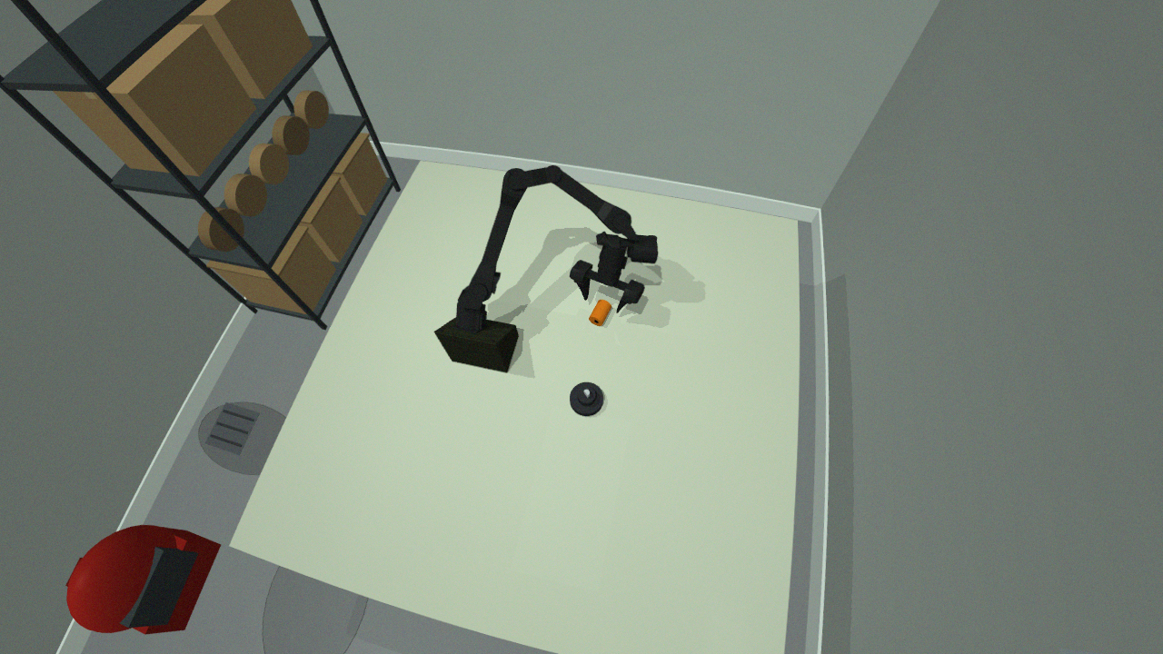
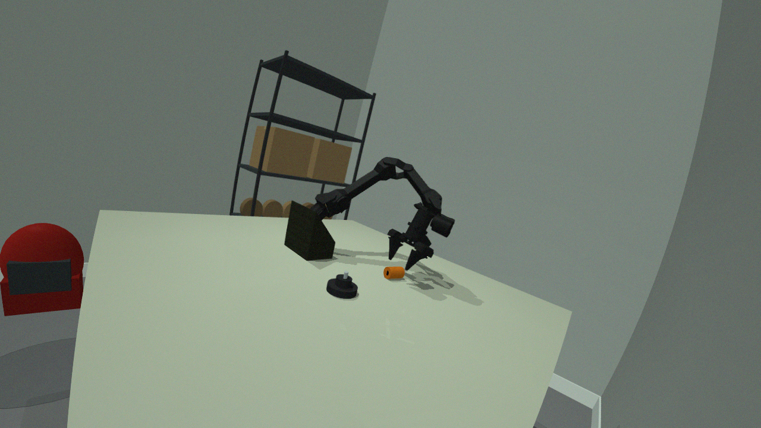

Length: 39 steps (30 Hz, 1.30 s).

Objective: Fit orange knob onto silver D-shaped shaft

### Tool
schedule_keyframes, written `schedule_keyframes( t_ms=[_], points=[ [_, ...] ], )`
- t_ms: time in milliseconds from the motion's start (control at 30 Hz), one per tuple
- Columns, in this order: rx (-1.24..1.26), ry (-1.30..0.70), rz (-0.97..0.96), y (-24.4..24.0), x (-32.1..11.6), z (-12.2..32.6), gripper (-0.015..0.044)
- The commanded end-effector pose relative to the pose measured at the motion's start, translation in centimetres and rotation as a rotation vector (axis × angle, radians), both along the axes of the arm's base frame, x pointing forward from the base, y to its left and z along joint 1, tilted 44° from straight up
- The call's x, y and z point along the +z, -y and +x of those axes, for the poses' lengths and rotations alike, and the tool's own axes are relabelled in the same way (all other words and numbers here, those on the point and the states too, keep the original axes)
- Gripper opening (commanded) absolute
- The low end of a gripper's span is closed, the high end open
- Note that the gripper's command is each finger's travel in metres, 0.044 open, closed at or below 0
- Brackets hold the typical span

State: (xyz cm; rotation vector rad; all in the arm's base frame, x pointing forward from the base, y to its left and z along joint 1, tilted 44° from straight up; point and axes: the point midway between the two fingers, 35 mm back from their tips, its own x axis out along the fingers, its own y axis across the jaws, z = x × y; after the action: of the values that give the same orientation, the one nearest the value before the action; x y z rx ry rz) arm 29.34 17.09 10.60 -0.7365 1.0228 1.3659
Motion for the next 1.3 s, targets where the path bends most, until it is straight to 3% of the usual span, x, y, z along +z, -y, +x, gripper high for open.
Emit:
schedule_keyframes(
  t_ms=[0, 667, 933, 1267],
  points=[
    [-0.002, -0.005, -0.005, -0.5, -0.7, -0.1, 0.044],
    [-0.002, -0.006, -0.003, -2.6, -2.8, -0.3, 0.044],
    [-0.002, -0.006, -0.003, -2.6, -2.8, -0.3, 0.024],
    [-0.002, -0.006, -0.003, -2.6, -2.8, -0.3, 0.024]
  ],
)
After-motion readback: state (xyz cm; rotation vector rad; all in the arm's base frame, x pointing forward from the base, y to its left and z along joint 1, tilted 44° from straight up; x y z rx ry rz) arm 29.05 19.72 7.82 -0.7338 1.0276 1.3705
